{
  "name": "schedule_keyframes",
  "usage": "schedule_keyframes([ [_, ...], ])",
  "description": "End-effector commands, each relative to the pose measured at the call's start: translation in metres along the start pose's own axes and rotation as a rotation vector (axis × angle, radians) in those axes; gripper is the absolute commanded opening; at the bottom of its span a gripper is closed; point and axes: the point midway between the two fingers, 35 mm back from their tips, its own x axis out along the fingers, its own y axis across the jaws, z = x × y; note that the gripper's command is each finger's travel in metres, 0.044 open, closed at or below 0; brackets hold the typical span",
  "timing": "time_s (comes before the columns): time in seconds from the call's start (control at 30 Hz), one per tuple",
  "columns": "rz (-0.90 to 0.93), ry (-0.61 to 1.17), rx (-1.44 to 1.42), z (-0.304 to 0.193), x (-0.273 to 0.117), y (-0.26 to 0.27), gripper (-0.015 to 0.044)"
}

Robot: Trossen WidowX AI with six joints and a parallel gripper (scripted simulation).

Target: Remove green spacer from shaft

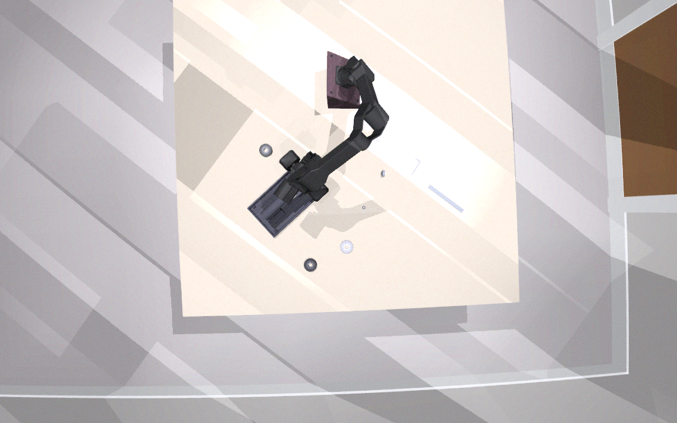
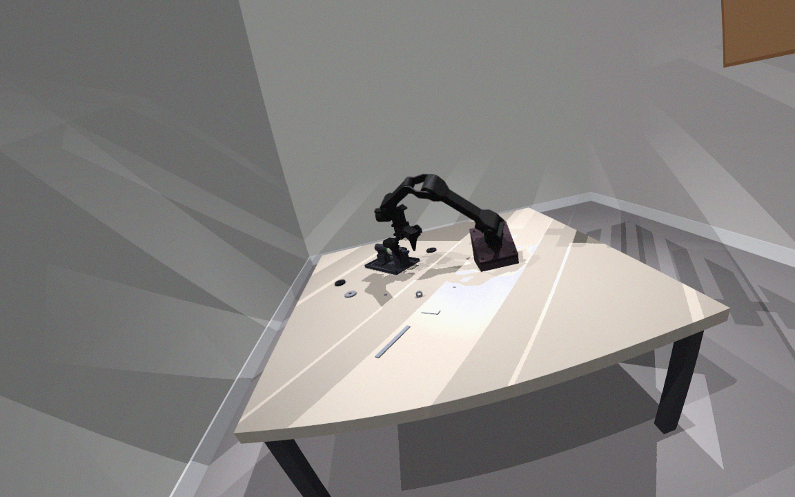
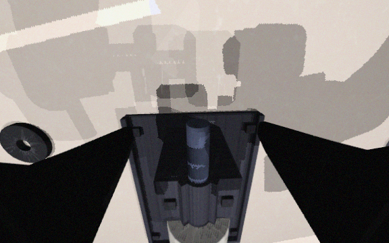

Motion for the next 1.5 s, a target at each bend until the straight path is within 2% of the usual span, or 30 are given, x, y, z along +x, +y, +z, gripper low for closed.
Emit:
schedule_keyframes([
  [0.0,-0.006,-0.001,0.005,0.000,0.001,-0.001,0.0440],
  [0.67,-0.006,-0.001,0.005,0.000,0.001,-0.001,0.0440],
  [1.33,-0.007,-0.001,0.005,0.000,0.019,-0.001,0.0440],
  [1.47,-0.001,0.000,0.000,0.000,0.018,0.000,0.0335],
])
